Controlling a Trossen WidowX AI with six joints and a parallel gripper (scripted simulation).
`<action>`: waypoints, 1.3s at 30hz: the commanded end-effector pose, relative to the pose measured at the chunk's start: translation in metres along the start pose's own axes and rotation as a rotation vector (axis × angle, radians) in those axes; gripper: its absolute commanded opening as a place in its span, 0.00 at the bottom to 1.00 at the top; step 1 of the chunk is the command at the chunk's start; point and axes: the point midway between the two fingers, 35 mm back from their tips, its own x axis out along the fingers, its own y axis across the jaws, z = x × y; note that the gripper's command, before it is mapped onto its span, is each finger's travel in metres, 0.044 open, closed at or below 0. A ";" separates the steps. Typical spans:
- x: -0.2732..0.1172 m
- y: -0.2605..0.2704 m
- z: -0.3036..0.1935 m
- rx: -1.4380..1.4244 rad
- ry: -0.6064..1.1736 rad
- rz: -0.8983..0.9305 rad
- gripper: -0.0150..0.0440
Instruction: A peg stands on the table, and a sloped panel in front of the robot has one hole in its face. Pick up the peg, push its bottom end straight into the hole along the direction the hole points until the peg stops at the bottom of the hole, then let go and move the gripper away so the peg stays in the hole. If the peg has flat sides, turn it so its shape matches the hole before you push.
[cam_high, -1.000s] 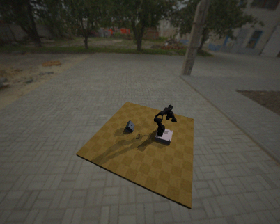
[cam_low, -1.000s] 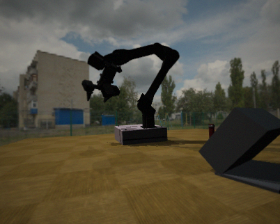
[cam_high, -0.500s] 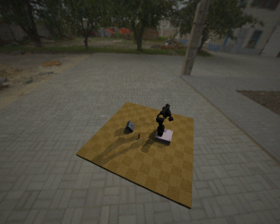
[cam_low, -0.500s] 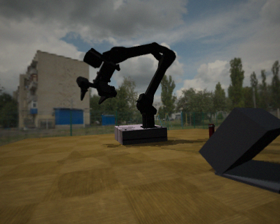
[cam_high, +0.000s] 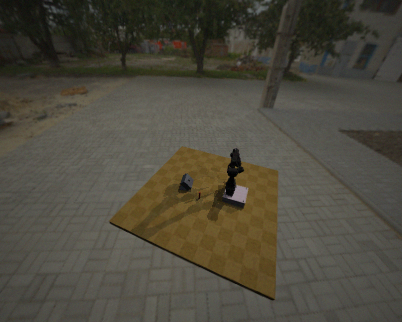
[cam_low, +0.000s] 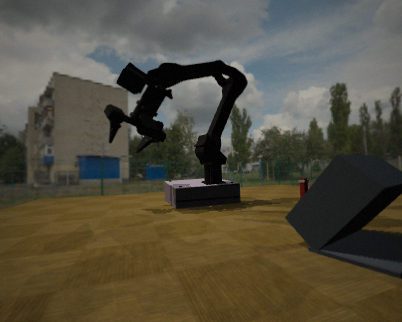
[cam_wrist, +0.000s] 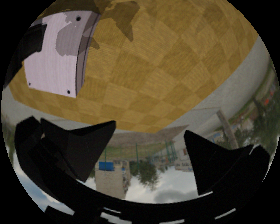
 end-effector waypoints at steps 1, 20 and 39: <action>-0.002 -0.007 0.011 0.014 -0.030 -0.016 1.00; -0.026 -0.034 0.063 0.052 -0.150 -0.106 1.00; -0.053 -0.047 0.127 0.105 -0.309 -0.124 1.00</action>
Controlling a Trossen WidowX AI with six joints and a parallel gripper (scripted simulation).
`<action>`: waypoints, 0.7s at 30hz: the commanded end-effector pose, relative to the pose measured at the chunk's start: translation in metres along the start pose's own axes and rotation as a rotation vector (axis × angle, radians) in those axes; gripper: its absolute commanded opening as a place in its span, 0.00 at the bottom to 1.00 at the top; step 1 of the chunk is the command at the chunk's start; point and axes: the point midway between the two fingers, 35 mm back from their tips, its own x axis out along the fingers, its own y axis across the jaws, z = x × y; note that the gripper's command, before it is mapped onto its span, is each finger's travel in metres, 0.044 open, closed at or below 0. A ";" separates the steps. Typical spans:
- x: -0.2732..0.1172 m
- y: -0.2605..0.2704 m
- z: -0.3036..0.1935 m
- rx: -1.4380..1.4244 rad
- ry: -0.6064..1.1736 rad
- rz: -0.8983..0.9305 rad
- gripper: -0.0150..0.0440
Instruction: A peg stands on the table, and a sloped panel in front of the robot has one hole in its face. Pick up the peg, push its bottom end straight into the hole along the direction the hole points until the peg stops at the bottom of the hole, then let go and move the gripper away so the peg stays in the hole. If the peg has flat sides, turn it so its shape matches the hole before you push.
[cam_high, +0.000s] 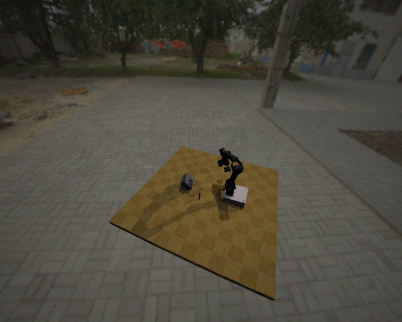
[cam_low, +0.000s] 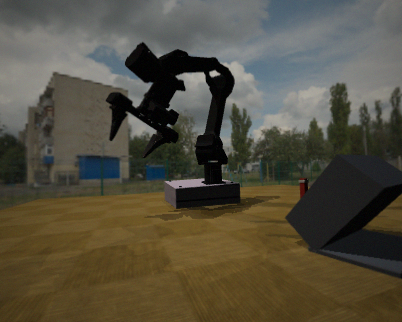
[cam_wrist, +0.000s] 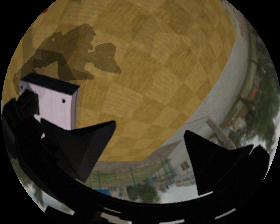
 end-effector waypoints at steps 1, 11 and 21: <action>-0.002 0.000 0.014 0.013 -0.032 0.006 1.00; -0.008 0.004 0.051 0.042 -0.109 0.020 1.00; -0.017 0.013 0.087 0.068 -0.180 0.047 1.00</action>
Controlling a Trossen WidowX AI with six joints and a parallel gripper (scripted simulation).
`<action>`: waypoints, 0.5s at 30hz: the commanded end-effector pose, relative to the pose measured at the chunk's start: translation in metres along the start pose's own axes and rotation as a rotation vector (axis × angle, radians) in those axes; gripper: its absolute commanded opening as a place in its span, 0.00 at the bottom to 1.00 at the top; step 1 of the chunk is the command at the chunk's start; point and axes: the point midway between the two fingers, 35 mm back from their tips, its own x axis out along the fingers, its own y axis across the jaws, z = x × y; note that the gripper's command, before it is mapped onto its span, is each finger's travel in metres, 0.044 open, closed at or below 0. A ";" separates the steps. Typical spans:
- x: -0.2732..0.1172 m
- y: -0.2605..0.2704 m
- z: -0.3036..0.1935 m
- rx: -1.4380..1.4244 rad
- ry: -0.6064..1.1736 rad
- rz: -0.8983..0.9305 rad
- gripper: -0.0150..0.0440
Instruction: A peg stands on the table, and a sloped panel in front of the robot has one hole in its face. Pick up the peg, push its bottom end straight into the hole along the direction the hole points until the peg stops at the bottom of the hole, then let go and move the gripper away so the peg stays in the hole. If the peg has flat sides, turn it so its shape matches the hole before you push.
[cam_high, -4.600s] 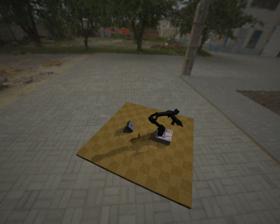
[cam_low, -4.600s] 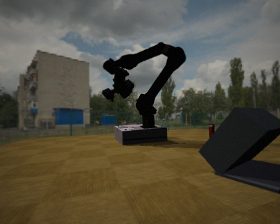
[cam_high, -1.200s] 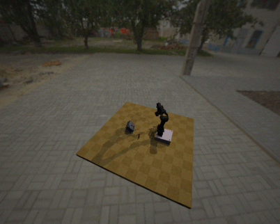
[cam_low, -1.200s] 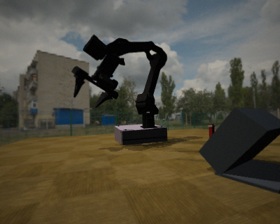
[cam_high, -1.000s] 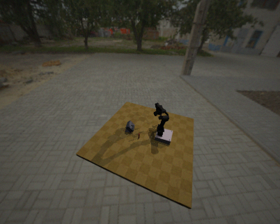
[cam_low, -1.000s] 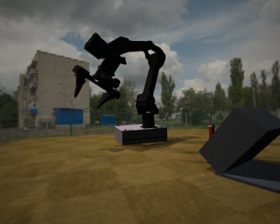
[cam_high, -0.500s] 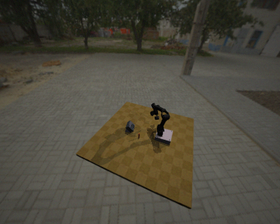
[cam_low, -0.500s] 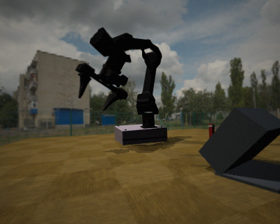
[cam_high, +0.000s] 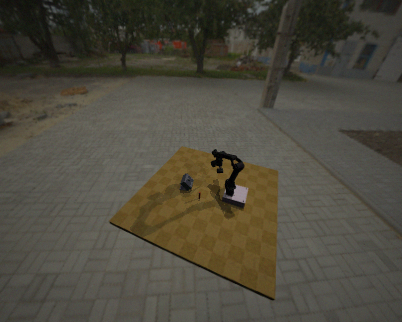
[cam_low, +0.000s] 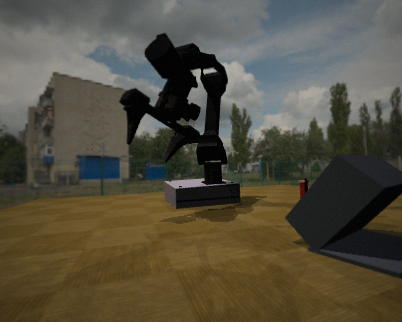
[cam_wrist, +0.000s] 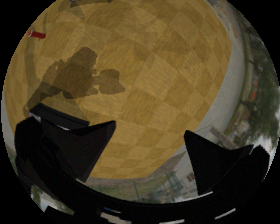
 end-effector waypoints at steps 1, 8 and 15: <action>-0.001 0.005 0.013 0.010 -0.025 0.018 1.00; -0.005 0.015 0.037 0.030 -0.067 0.041 1.00; -0.010 0.027 0.060 0.047 -0.102 0.068 1.00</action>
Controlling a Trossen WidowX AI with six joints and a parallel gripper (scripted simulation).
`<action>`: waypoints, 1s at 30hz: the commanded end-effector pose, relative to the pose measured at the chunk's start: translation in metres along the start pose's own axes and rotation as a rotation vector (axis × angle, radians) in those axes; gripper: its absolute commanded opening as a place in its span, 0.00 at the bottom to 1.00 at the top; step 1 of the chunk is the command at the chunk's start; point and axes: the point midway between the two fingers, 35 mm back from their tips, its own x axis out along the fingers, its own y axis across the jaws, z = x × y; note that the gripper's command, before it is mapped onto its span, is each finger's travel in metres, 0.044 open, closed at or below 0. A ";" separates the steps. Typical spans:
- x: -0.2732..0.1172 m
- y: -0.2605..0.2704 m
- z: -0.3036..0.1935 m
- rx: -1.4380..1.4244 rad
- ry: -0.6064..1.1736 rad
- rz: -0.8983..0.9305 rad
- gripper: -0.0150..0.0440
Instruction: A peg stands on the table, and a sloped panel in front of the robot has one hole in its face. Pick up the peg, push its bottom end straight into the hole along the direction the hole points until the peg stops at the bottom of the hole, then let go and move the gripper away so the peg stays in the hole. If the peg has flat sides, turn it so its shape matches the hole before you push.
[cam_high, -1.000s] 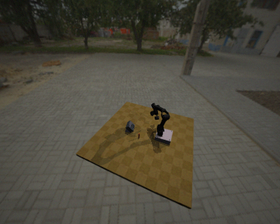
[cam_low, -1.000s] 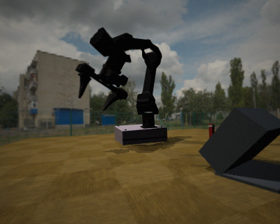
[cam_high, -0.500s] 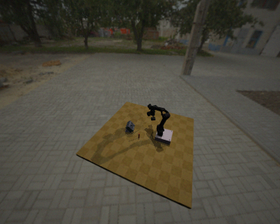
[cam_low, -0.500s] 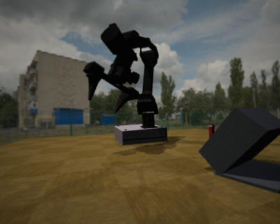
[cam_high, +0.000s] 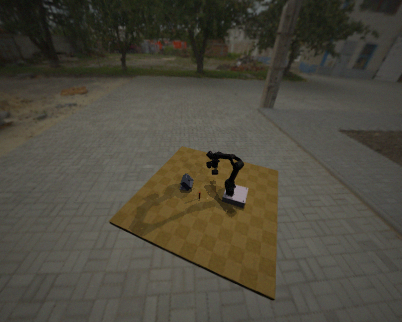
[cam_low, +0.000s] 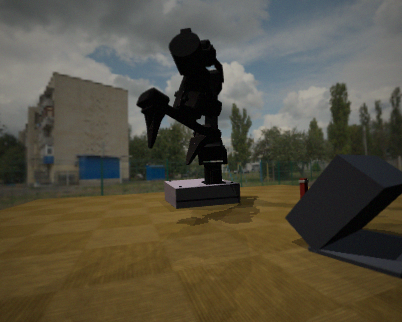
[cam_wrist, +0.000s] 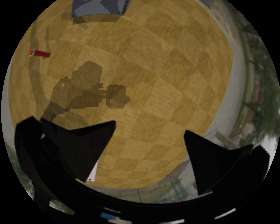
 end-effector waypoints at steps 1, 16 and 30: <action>-0.001 0.008 0.011 0.008 -0.017 0.020 1.00; -0.009 0.043 0.055 0.044 -0.073 0.089 1.00; -0.020 0.083 0.089 0.081 -0.105 0.163 1.00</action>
